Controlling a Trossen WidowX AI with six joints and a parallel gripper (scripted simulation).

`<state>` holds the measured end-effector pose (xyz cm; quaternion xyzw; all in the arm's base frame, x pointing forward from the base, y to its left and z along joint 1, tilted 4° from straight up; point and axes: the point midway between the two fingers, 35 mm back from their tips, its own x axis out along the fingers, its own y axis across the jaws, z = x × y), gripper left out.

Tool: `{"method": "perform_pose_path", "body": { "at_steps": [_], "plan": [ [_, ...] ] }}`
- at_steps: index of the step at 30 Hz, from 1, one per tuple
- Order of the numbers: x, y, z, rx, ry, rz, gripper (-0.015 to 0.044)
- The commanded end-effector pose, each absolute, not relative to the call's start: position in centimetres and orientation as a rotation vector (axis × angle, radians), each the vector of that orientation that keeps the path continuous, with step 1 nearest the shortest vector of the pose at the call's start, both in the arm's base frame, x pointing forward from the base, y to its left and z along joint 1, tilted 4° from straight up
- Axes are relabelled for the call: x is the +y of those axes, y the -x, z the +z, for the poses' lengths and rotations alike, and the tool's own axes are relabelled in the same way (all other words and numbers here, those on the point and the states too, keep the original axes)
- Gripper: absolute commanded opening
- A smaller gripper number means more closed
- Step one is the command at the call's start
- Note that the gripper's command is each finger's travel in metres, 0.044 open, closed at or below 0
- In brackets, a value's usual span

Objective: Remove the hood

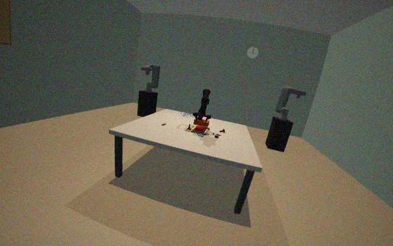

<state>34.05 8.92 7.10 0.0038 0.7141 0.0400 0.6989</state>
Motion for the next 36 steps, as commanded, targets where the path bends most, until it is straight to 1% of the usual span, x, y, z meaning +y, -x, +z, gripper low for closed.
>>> {"method": "perform_pose_path", "body": {
  "at_steps": [1, 36],
  "plan": [
    [8.9, -33.9, 6.6, 1.599, -0.008, 0.082, 0.044],
    [8.9, -33.8, 4.5, 1.599, -0.008, 0.082, 0.044]
  ]
}}
